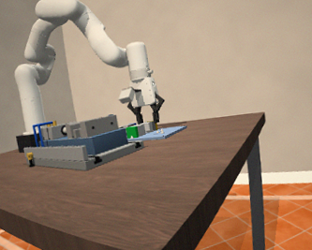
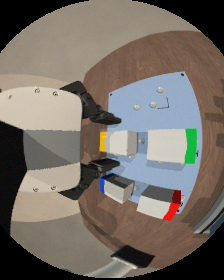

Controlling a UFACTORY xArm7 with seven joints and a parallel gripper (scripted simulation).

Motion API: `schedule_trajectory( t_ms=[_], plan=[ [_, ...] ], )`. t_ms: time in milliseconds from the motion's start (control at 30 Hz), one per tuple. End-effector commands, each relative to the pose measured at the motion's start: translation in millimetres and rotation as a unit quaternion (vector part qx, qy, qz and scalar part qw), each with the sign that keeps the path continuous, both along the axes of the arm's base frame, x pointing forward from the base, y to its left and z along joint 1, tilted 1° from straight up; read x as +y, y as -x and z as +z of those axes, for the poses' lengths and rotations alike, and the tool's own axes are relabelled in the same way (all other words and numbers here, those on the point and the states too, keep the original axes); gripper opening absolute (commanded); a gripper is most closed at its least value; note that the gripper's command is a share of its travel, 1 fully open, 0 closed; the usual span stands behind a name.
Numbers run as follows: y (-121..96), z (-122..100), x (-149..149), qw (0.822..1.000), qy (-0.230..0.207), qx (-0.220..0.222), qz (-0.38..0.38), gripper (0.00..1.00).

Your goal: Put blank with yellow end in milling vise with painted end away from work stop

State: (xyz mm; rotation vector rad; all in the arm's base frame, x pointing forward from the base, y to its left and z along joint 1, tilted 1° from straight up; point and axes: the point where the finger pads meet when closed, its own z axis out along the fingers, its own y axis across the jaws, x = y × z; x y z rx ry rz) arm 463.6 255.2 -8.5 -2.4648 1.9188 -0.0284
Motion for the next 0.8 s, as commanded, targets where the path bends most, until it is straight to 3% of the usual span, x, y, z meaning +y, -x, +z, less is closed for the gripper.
schedule_trajectory(
  t_ms=[0, 767],
  plan=[
    [-2.2, -1.1, 1.1, 1.0, -0.001, -0.002, 0.0, 0.69],
    [-1.7, 6.0, 1.0, 1.0, -0.001, -0.002, 0.0, 0.69]
  ],
)
